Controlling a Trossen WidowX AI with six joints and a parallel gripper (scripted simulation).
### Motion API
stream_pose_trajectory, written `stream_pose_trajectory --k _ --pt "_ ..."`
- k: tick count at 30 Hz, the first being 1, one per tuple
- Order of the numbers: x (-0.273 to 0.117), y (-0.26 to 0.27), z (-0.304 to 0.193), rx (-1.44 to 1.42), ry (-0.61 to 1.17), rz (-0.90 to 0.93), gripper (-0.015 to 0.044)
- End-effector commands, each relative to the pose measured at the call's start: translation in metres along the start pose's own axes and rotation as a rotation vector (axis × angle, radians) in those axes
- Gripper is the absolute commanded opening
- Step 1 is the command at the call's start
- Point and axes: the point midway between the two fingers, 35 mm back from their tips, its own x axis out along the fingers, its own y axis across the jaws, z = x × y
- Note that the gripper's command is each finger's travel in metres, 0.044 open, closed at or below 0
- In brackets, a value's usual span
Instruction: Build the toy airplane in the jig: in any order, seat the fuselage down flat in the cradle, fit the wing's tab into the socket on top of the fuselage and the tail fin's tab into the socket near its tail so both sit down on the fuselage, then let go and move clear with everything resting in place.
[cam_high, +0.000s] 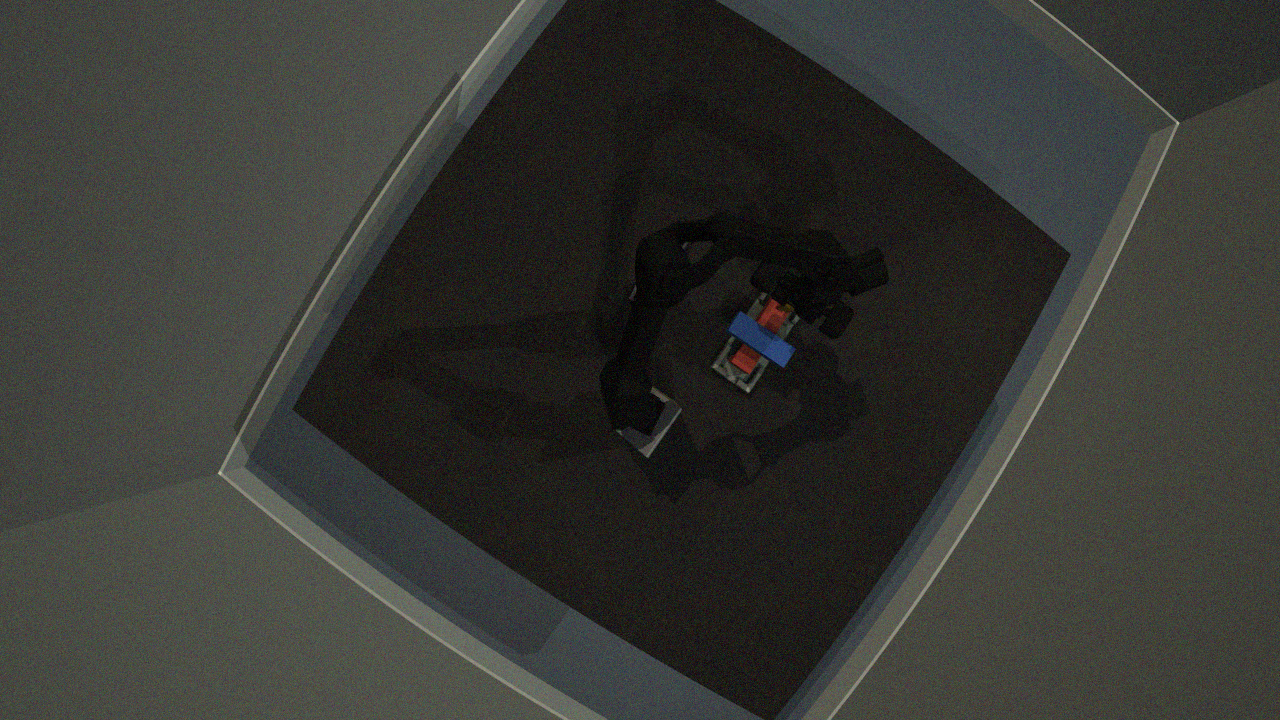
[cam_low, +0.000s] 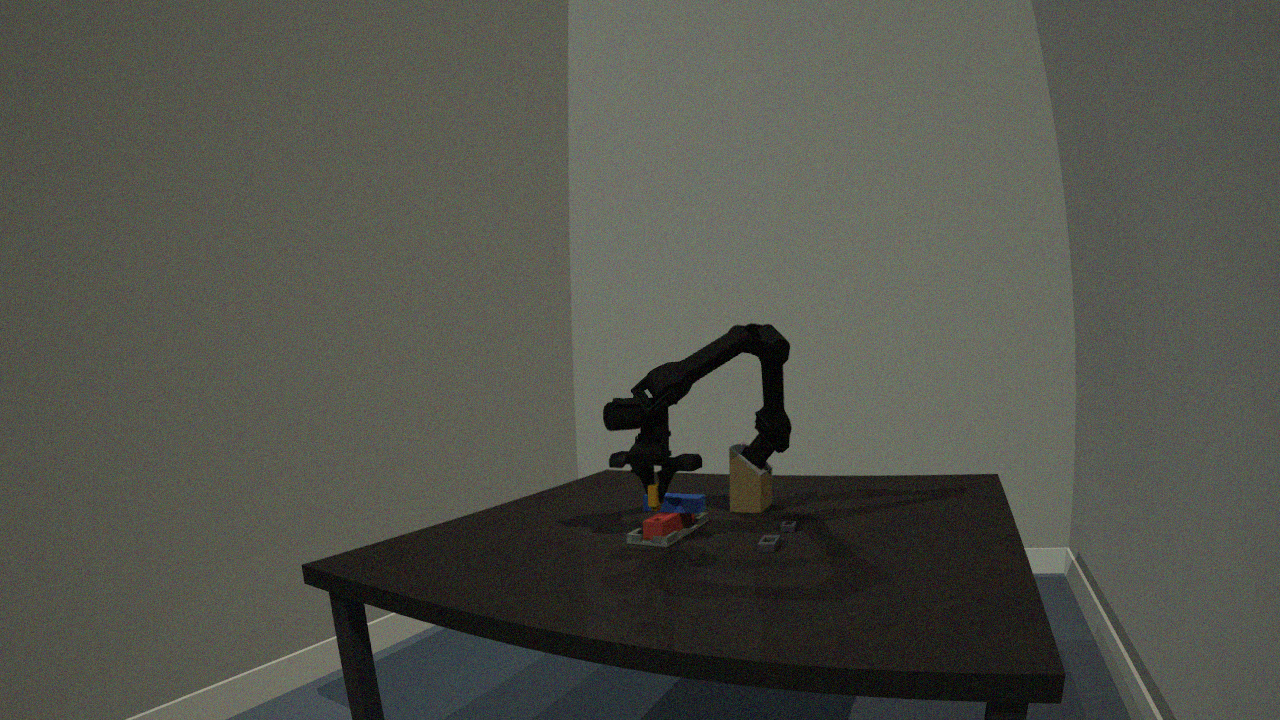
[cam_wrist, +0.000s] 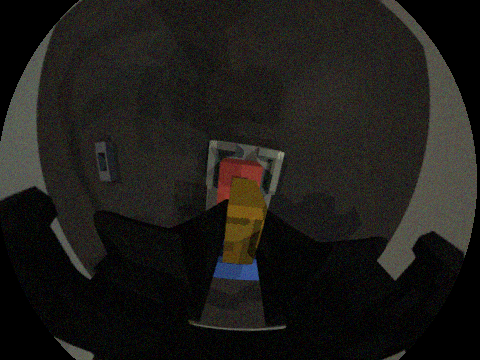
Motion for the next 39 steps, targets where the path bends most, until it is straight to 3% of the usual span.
stream_pose_trajectory --k 1,39 --pt "0.011 0.0 -0.002 0.009 0.007 0.01 0.0065" --pt "0.027 0.0 -0.003 0.008 0.007 0.011 0.0065"
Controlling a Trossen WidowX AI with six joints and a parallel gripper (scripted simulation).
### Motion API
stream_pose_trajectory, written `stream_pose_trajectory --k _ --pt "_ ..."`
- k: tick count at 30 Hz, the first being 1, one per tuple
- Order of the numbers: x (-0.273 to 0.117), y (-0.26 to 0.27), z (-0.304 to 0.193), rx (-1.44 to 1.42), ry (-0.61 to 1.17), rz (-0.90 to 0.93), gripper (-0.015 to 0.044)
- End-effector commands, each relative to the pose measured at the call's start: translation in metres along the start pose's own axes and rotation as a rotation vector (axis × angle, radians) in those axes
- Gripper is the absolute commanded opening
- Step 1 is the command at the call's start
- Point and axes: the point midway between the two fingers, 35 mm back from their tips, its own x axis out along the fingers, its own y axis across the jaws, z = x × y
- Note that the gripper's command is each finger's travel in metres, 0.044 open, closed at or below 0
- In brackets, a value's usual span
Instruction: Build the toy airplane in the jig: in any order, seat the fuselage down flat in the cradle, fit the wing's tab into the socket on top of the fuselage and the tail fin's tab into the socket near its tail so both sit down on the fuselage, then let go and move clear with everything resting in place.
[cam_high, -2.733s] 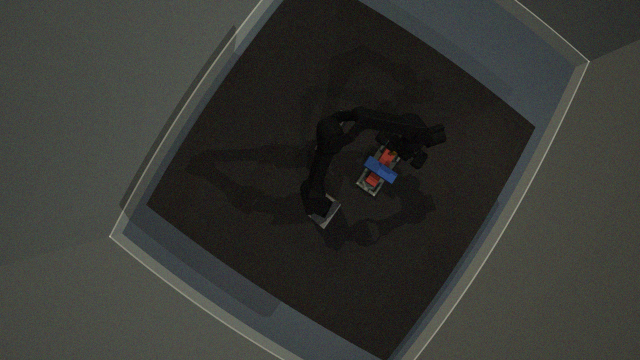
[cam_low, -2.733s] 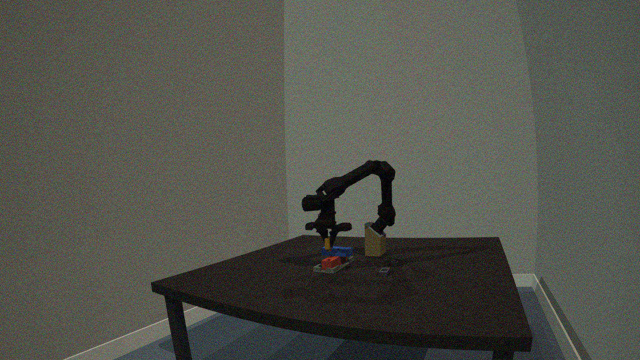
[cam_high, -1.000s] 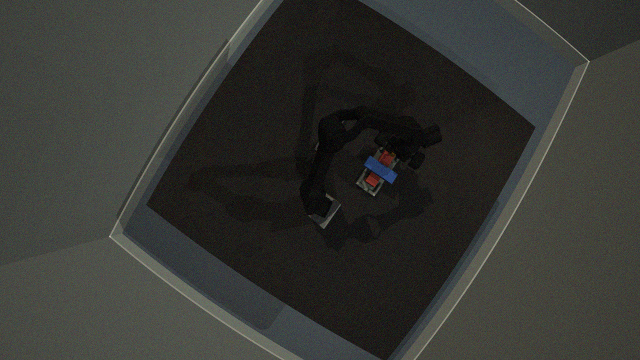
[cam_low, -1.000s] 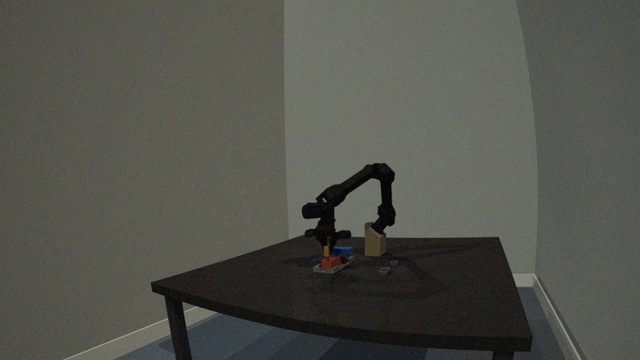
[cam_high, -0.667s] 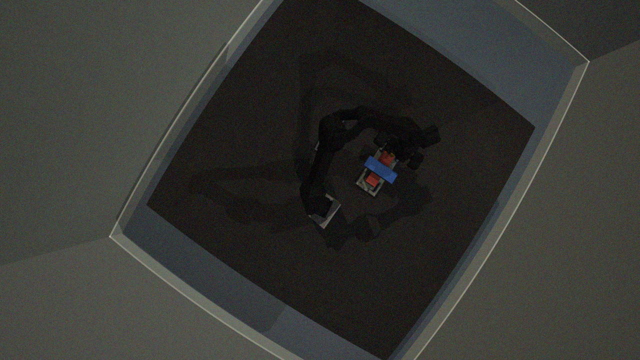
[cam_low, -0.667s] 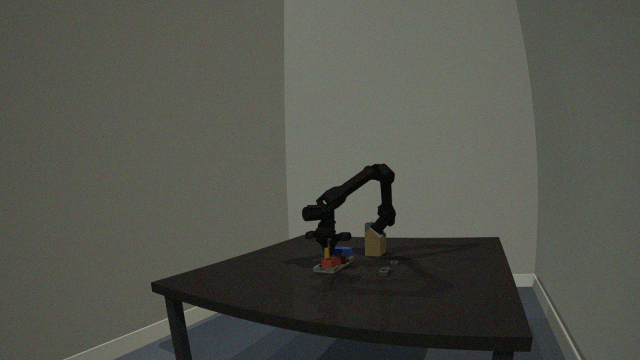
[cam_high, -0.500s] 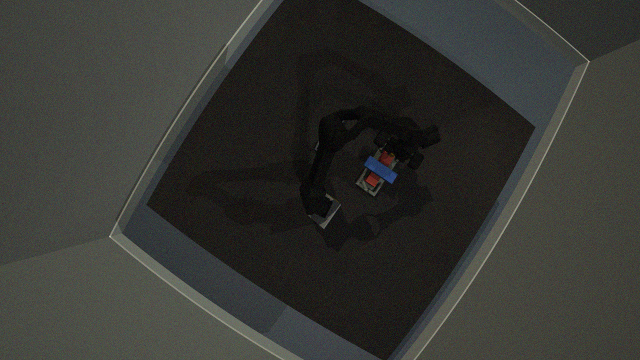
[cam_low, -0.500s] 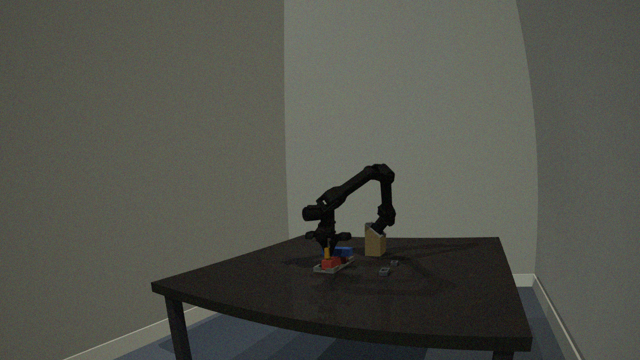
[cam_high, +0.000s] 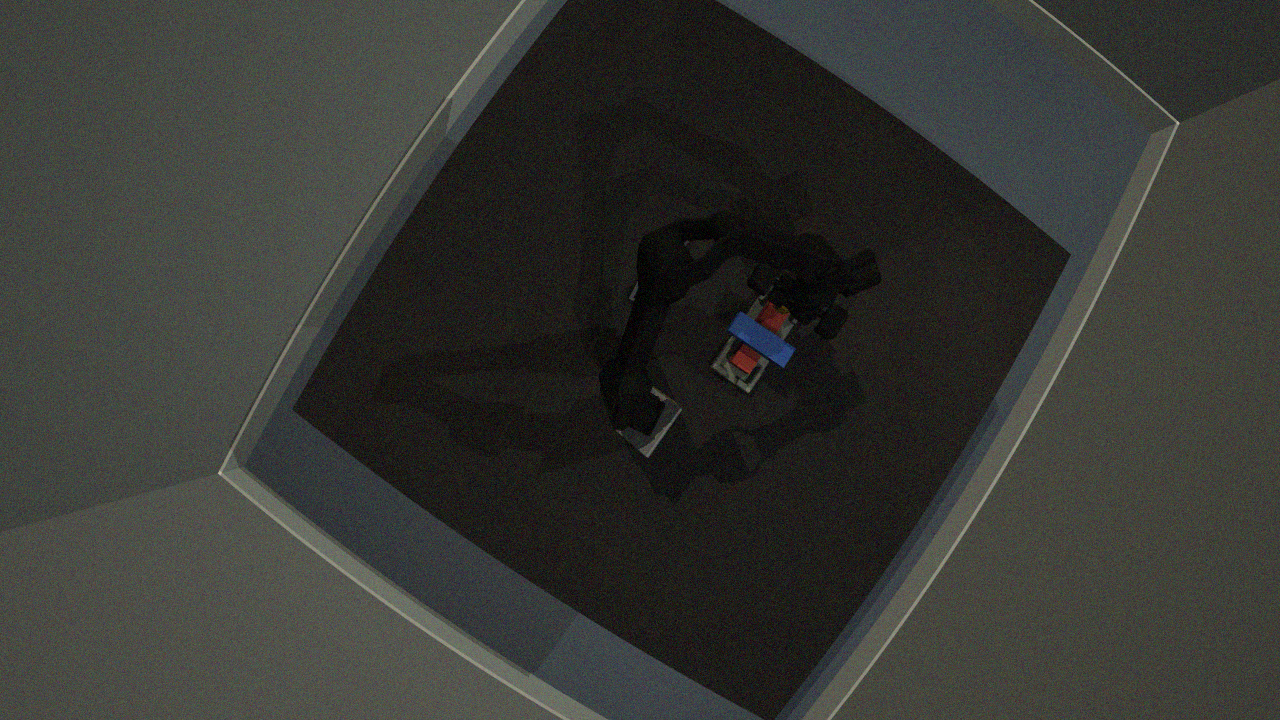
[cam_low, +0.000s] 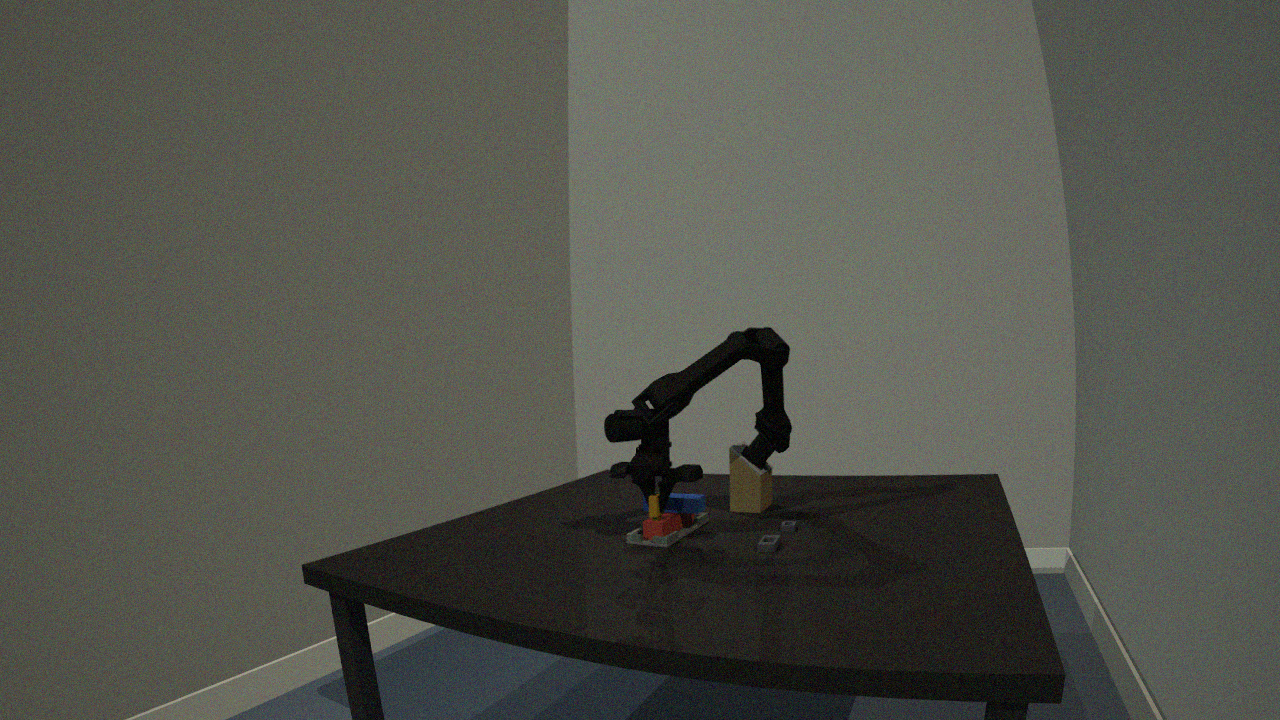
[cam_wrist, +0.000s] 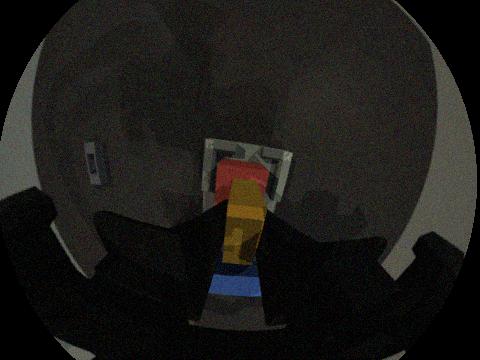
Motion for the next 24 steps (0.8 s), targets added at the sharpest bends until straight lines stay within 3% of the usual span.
stream_pose_trajectory --k 1,13,20,23,24 --pt "0.003 -0.0002 -0.0011 0.006 0.003 0.006 0.0065" --pt "0.0032 -0.0003 -0.0012 0.006 0.003 0.006 0.0065" --pt "0.0005 0.0001 0.0001 -0.001 -0.001 0.001 0.0" --pt "0.0005 0.0001 0.0001 -0.001 -0.001 0.001 0.0" --pt "0.0005 0.0001 0.0001 -0.001 -0.001 0.001 0.0026"
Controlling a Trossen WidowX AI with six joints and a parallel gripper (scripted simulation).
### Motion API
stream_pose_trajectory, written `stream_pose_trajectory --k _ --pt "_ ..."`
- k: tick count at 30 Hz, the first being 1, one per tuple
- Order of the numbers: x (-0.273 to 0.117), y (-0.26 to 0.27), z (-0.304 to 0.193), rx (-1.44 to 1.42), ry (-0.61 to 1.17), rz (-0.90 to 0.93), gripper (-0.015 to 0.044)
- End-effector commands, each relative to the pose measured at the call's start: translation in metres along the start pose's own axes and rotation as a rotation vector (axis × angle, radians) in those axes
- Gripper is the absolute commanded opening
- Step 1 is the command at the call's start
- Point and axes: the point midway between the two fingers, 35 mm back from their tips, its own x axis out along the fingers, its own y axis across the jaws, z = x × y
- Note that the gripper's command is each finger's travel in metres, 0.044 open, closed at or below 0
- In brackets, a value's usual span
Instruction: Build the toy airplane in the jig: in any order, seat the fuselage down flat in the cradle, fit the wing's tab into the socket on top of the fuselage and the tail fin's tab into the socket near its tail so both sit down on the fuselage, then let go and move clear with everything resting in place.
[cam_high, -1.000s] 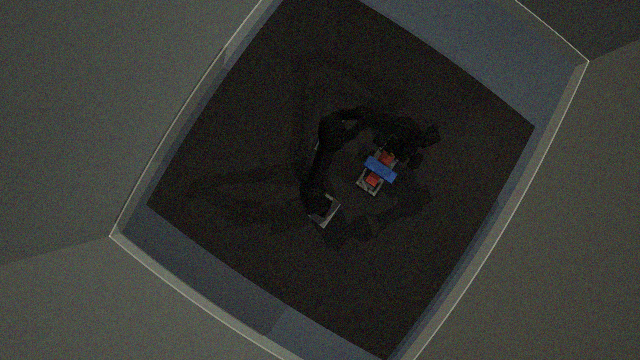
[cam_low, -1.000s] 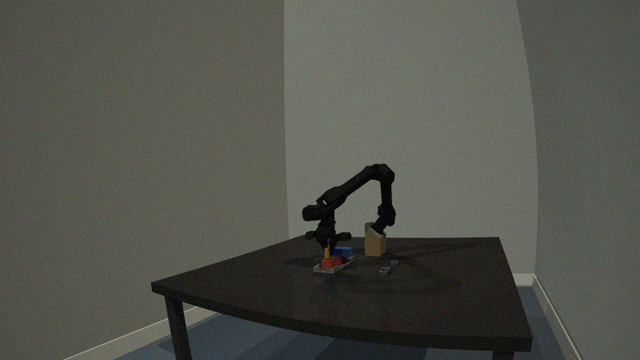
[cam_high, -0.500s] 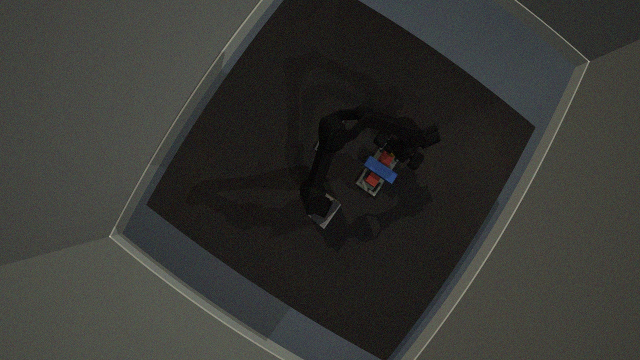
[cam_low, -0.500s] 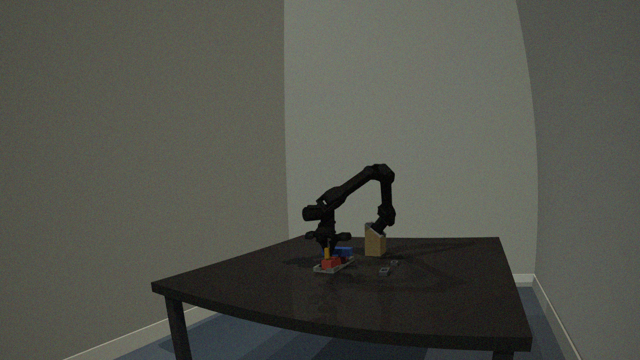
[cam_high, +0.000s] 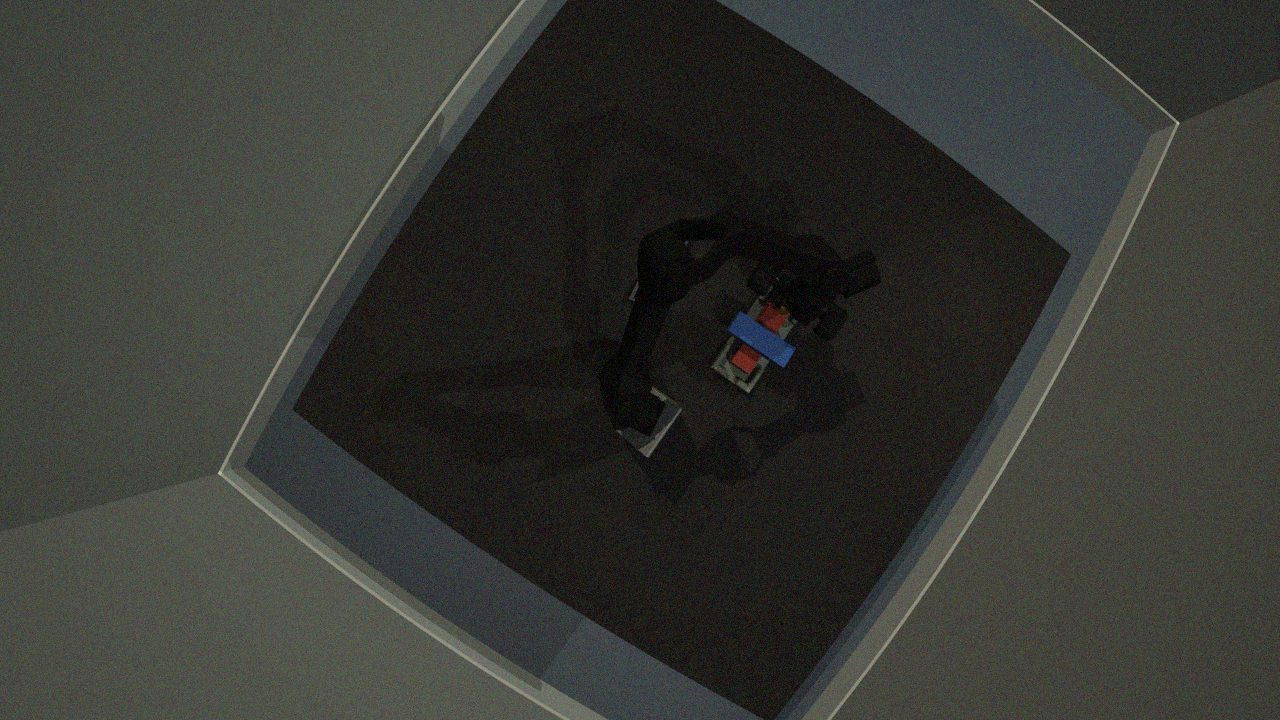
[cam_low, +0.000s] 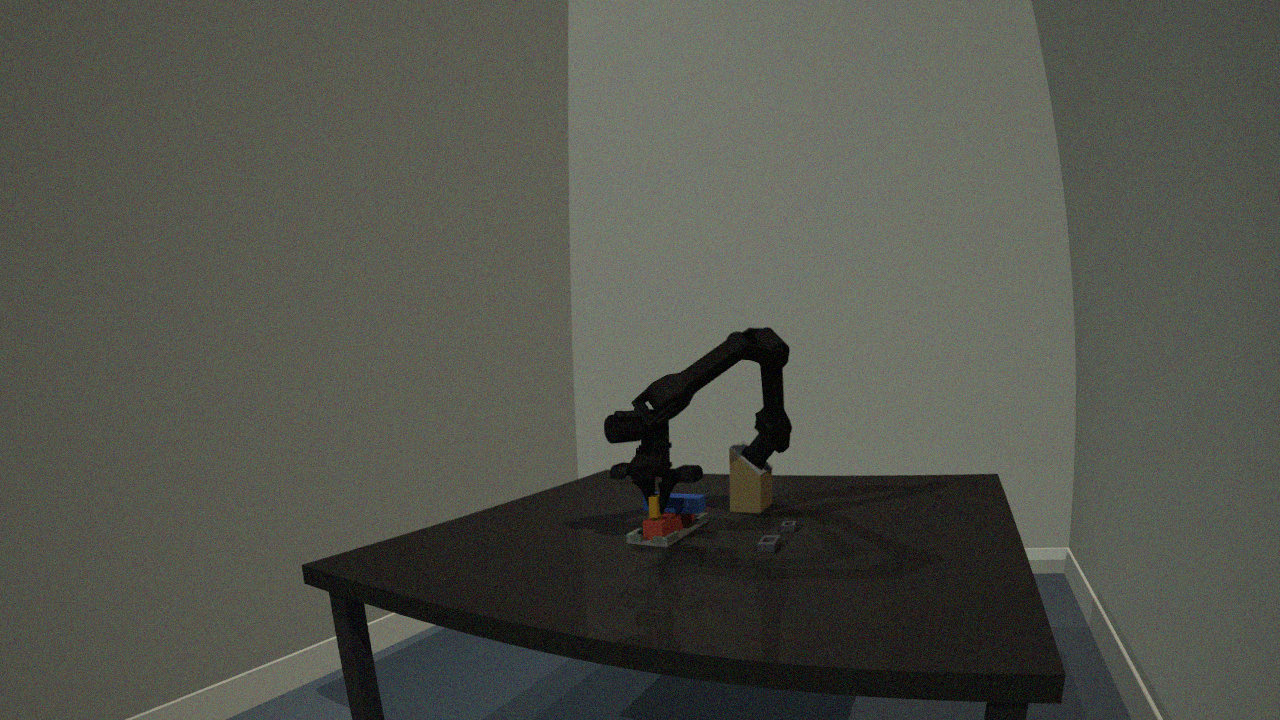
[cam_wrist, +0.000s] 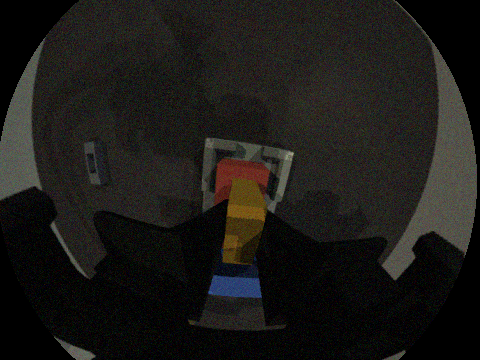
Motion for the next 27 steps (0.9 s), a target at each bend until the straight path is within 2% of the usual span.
stream_pose_trajectory --k 1,9,18,23,27 --pt "0.0 0.0 0.0 0.0 0.0 -0.001 0.0053" --pt "0.0 0.0 0.0 0.0 0.0 -0.001 0.026" --pt "-0.003 0.0 0.0 0.0 -0.001 -0.002 0.026" --pt "-0.08 -0.002 0.002 0.007 0.003 -0.002 0.026" --pt "-0.092 -0.001 0.0 0.007 0.006 0.0 0.026"
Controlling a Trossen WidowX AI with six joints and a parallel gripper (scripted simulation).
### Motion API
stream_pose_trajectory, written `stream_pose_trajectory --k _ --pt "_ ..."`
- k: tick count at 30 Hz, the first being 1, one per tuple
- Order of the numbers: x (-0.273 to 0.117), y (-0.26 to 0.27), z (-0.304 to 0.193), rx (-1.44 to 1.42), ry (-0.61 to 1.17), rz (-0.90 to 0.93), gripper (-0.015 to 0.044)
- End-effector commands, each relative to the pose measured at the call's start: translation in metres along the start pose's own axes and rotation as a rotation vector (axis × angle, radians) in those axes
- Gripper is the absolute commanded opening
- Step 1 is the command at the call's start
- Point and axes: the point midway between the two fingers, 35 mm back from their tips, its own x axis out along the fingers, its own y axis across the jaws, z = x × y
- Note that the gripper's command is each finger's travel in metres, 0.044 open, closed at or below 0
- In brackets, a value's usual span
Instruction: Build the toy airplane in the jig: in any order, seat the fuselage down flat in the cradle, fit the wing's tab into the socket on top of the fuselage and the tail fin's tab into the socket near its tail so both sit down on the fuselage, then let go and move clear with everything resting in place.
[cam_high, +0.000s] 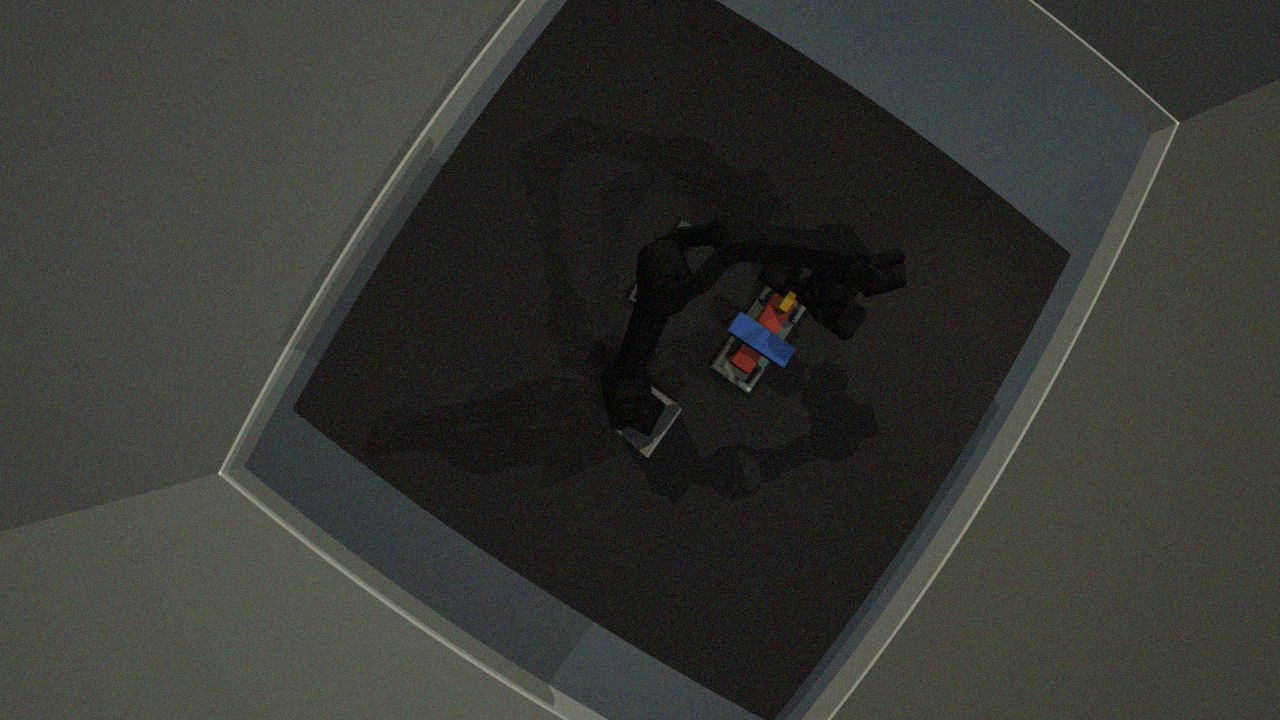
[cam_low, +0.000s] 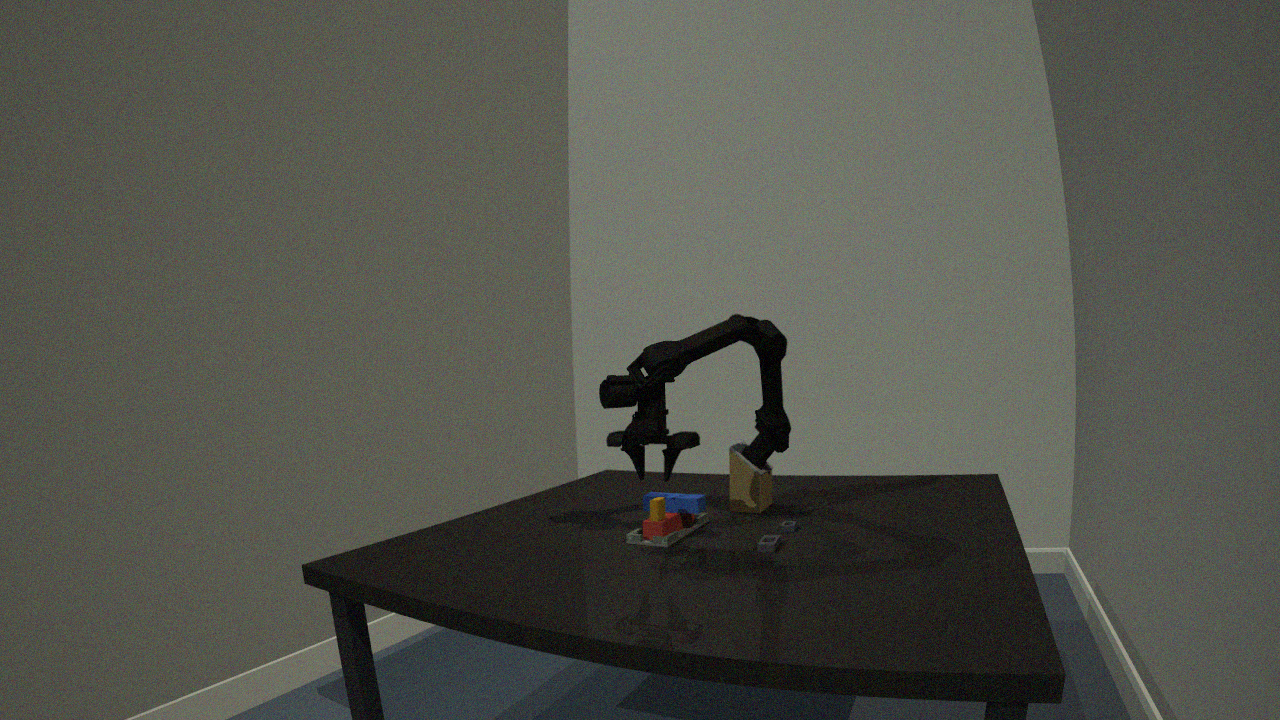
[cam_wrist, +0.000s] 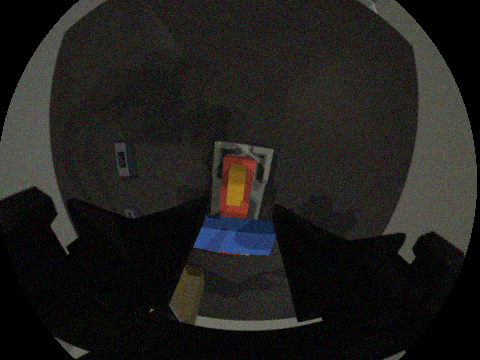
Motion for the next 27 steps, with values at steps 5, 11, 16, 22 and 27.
stream_pose_trajectory --k 5,11,16,22,27 --pt "-0.023 0.0001 0.0002 -0.009 0.005 -0.005 0.026" --pt "-0.023 0.0008 0.0009 -0.009 0.005 -0.005 0.026" --pt "-0.023 0.0008 0.0009 -0.009 0.005 -0.005 0.026" --pt "-0.023 0.0013 0.002 -0.009 0.005 -0.005 0.026" --pt "-0.023 0.0013 0.002 -0.009 0.005 -0.005 0.026"
